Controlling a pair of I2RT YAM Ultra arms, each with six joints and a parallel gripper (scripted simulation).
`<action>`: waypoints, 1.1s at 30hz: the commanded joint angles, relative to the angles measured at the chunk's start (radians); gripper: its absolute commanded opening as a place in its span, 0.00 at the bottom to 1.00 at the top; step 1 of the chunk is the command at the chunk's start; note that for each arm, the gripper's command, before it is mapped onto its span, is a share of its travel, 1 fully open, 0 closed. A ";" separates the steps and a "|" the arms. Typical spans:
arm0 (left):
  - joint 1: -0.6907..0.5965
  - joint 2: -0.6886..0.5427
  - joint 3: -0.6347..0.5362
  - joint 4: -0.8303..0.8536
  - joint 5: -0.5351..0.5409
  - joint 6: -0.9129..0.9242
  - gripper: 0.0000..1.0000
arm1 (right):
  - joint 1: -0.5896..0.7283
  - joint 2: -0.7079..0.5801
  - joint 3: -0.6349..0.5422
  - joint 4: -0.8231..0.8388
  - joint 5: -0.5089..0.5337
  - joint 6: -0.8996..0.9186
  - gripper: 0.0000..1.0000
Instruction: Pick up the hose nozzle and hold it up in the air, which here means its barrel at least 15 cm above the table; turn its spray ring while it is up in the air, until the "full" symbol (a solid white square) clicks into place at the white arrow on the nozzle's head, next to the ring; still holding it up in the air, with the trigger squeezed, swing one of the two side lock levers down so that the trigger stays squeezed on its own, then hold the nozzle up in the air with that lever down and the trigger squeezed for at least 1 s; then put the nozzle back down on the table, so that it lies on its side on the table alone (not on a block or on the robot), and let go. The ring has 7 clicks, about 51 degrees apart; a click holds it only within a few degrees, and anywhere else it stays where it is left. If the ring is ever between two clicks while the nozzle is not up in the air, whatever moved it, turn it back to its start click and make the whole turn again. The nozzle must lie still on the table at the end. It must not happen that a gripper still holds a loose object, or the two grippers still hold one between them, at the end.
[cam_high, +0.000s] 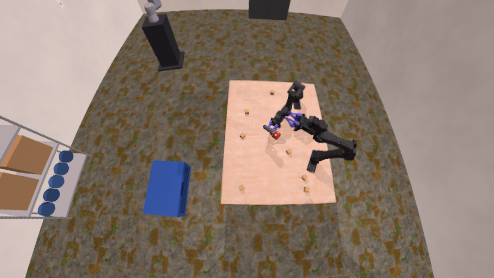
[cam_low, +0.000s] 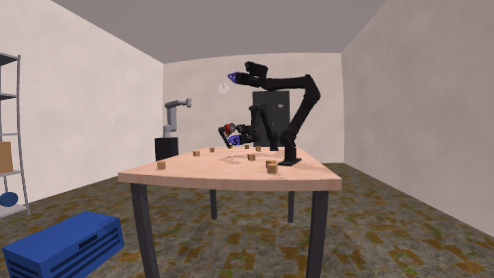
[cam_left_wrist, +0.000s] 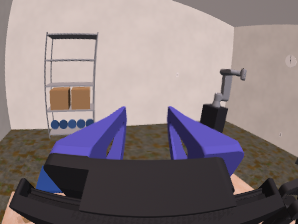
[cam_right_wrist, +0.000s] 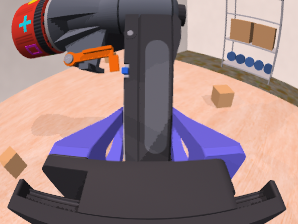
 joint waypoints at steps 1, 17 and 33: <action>-0.030 0.017 -0.089 0.006 -0.014 0.017 0.37 | 0.003 -0.039 0.027 0.105 0.006 0.016 0.35; -0.036 0.054 -0.092 0.021 -0.025 0.024 0.37 | 0.002 -0.039 0.027 0.105 0.007 0.026 0.35; -0.040 0.050 -0.095 0.020 -0.023 0.022 0.37 | -0.001 -0.075 0.026 0.080 0.007 0.037 0.35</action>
